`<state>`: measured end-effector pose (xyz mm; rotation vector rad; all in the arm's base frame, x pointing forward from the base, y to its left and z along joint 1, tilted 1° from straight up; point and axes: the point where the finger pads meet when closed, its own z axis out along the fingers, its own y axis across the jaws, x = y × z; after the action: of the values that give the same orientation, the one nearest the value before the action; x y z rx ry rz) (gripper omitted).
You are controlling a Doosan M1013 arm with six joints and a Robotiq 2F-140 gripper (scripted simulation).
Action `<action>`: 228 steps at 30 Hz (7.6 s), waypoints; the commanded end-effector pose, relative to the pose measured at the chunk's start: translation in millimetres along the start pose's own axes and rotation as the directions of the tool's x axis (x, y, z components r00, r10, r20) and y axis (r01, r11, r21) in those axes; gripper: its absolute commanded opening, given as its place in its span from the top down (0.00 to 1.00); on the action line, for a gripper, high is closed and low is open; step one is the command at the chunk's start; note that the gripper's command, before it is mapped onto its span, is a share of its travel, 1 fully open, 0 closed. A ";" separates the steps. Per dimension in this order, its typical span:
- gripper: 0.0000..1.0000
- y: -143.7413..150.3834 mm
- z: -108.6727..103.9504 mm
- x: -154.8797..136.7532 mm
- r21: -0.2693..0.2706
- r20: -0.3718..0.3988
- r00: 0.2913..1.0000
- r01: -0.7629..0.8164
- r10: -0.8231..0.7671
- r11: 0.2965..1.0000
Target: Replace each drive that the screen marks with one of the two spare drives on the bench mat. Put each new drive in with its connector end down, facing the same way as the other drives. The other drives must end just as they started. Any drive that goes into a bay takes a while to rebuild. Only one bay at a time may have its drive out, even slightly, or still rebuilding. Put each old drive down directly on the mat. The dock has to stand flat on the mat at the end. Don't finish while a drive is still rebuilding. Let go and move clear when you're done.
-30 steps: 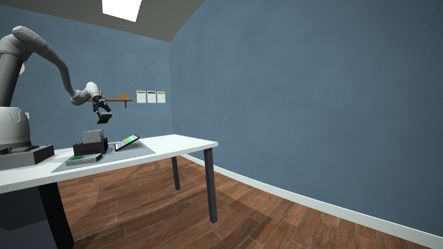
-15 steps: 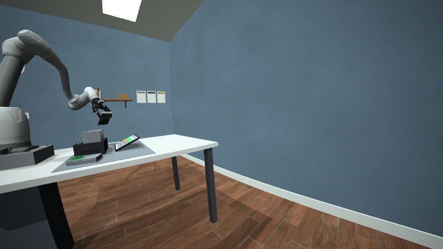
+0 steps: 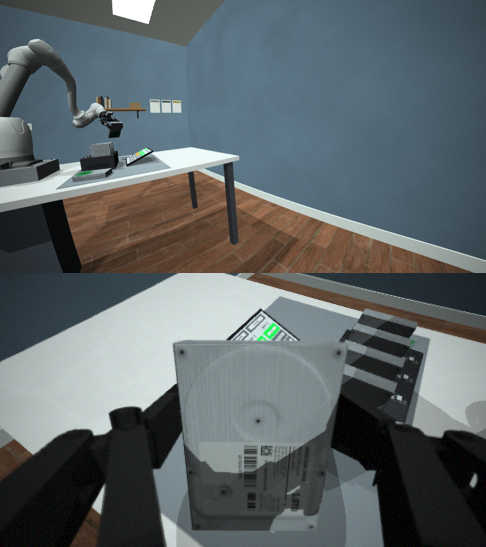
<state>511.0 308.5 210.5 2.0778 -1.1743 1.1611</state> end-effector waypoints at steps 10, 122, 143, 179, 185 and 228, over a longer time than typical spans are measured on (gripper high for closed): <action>0.90 0.0 -0.2 0.5 0.000 -0.166 0.986 -0.002 0.002 1.000; 0.90 32.3 8.2 5.7 0.000 -0.532 0.847 -0.002 0.002 1.000; 0.90 51.2 13.1 8.7 0.000 -0.532 0.847 -0.002 0.002 1.000; 0.90 60.3 15.5 10.1 0.000 -0.532 0.847 -0.002 0.002 1.000; 0.90 60.3 15.7 9.7 0.000 -0.532 0.847 -0.002 0.002 1.000; 0.90 60.3 28.6 -10.8 0.000 -0.532 0.847 -0.002 0.002 1.000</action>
<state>468.8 261.3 187.4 1.5849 -0.8972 1.6007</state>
